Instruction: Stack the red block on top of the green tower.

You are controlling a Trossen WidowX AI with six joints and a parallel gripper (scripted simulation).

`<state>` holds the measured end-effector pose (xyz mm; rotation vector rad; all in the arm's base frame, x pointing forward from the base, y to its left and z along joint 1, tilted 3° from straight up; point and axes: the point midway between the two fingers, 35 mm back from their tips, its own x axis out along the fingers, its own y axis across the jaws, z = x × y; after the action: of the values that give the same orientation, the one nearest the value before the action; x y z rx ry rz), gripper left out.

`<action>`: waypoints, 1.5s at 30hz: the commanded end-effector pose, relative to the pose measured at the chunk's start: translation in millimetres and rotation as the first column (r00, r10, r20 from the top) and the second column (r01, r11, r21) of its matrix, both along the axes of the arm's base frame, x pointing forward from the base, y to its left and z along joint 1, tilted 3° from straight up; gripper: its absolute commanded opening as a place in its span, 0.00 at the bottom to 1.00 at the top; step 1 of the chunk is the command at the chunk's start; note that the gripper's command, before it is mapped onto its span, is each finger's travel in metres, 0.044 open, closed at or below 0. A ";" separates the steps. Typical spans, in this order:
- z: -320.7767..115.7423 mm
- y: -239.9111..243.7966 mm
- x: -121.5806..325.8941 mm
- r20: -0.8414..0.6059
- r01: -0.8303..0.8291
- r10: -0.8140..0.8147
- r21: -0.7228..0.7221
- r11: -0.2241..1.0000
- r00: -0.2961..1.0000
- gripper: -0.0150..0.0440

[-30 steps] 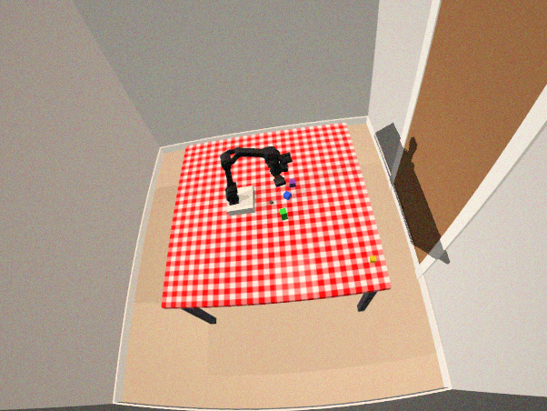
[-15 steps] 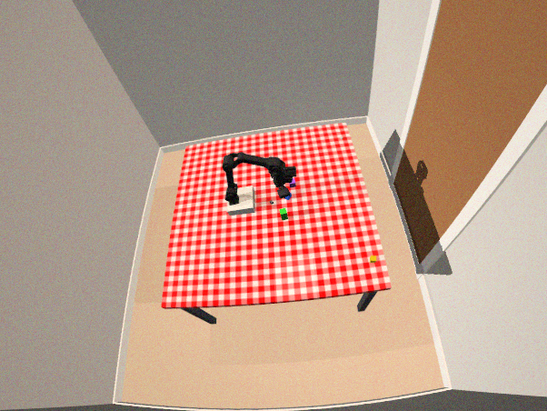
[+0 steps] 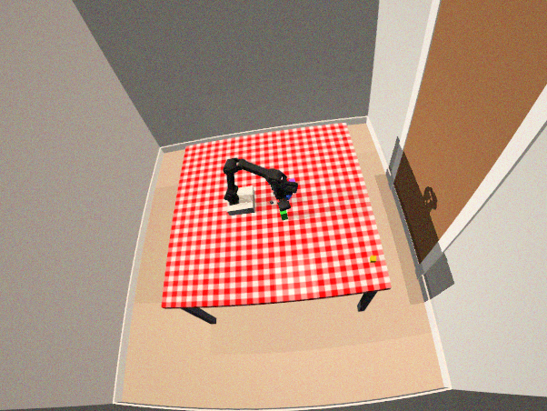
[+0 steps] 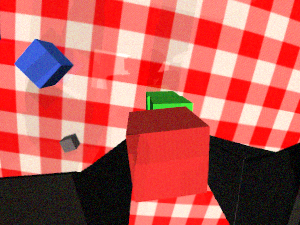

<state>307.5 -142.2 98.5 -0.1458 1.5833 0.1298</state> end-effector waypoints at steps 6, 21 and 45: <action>-4.3 -20.1 -4.8 0.001 -0.005 0.005 -0.010 1.000 1.000 0.25; -41.0 -20.5 -5.8 0.001 -0.005 0.005 -0.010 1.000 1.000 0.25; -40.8 -19.7 -5.8 0.001 -0.001 0.001 -0.005 1.000 1.000 0.34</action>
<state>301.6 -161.8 58.2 -0.1508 1.5827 0.1265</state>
